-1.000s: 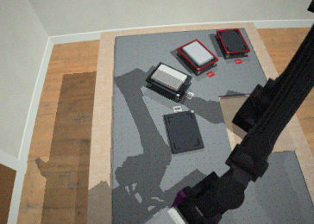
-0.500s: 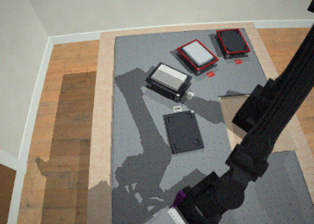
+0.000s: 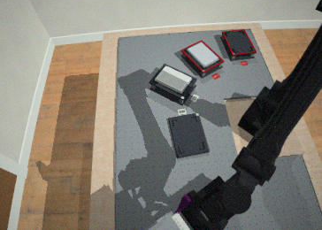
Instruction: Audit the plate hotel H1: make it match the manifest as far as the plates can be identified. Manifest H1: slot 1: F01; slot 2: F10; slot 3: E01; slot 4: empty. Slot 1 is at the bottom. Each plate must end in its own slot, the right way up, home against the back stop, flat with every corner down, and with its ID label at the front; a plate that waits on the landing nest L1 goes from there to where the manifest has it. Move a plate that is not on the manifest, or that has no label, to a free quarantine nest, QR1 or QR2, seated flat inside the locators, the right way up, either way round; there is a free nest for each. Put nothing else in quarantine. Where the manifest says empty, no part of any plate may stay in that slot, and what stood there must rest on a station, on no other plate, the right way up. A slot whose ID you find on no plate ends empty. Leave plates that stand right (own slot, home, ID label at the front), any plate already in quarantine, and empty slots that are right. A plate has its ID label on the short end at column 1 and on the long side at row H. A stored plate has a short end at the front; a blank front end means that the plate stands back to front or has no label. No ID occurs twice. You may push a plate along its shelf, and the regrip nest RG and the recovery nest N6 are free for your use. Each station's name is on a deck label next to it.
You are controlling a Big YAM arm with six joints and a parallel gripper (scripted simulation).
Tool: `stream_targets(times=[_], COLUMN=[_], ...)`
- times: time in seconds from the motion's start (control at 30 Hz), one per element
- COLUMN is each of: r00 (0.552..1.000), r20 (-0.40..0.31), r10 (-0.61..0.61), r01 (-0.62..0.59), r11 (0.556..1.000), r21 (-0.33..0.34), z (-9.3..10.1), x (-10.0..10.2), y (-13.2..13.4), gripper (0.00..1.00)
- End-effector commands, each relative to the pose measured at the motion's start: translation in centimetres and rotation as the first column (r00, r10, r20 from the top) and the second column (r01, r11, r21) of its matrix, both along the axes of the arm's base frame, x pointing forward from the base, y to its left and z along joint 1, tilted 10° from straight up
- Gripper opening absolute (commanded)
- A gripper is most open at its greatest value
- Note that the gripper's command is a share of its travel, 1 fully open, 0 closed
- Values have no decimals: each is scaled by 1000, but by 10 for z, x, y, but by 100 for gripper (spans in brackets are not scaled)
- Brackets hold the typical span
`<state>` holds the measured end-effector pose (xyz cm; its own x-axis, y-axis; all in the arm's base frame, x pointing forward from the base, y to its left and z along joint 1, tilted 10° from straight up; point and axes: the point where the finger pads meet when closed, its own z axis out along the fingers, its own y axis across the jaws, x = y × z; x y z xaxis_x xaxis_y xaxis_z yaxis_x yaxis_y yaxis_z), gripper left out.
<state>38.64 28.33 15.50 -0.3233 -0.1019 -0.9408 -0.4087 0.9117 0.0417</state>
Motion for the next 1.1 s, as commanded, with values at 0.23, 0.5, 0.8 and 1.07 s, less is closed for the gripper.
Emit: stream_targets(times=[0.23,0.5,0.8,1.07], r00=[1000,1000,1000,1000], r20=[27,28,25,17], r10=[4,4,4,4], r01=[-5,-5,-5,-4], r11=[999,999,999,1000], r21=[36,38,36,29], z=[13,12,9,5], x=[-12,-22,-30,-40], y=[-1,-5,-9,-13], gripper=[86,86,86,86])
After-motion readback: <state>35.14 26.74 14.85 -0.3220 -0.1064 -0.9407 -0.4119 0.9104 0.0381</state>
